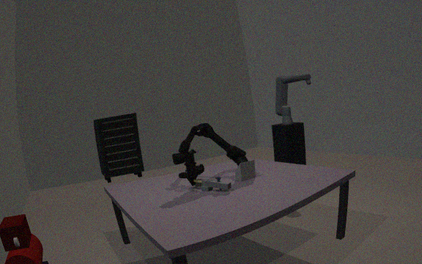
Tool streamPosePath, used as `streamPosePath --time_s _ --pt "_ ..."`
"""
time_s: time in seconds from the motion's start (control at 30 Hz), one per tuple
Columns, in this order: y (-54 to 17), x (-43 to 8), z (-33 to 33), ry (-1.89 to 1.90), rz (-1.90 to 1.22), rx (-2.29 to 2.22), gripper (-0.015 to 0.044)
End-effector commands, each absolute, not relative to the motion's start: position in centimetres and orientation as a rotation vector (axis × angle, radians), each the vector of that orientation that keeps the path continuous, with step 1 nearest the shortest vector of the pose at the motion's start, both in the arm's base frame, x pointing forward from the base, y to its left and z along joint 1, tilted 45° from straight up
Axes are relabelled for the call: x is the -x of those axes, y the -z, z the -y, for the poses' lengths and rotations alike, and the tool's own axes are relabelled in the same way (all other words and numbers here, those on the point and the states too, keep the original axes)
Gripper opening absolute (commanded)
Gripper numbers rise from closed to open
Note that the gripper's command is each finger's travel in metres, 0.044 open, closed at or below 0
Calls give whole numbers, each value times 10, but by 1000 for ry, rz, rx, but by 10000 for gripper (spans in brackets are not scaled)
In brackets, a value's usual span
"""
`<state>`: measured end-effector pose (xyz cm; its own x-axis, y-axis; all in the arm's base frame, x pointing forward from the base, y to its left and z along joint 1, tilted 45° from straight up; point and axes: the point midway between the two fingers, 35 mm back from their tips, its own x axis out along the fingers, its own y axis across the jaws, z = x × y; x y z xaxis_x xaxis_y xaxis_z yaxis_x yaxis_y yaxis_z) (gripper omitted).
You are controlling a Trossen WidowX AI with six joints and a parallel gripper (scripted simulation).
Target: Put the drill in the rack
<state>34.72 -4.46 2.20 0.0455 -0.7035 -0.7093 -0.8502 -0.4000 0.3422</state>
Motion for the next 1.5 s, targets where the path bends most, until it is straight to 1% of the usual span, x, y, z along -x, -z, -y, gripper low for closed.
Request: streamPosePath --time_s 0.0,0.83,1.47 --pt "-28 -352 46 -1278 -1608 2150 0" --pt "-53 -370 64 -1276 -1609 2151 0" --pt "-56 -365 56 -1276 -1609 2150 0"
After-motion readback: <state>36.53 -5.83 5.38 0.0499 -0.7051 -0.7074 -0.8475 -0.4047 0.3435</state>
